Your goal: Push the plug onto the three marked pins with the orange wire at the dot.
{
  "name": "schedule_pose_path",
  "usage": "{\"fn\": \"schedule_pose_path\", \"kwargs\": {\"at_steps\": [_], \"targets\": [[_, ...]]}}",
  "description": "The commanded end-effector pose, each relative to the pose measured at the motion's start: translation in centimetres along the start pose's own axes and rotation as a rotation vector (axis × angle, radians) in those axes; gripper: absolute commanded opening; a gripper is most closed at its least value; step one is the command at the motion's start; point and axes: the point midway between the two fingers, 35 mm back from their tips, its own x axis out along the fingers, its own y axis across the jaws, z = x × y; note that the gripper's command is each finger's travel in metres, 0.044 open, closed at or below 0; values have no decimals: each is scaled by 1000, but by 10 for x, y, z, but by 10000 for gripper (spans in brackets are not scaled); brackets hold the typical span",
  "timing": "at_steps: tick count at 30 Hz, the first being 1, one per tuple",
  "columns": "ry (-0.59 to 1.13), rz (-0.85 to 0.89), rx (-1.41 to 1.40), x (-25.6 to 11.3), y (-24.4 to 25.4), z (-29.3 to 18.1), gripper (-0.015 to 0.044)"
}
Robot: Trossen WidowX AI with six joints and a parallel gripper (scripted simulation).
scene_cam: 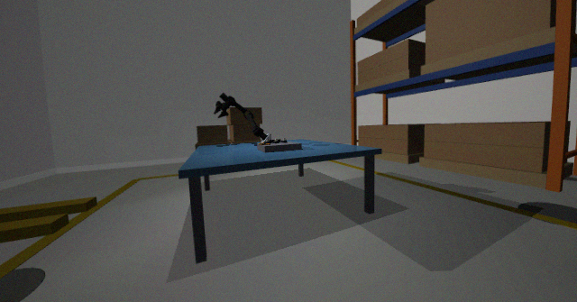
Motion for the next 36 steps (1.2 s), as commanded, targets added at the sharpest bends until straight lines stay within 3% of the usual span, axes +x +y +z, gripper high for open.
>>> {"fn": "schedule_pose_path", "kwargs": {"at_steps": [1,11,36], "targets": [[1,1,0,0,0,0,374],[55,86,-37,9,28,-22,115],[264,504,-196,14,137,-131,115]]}}
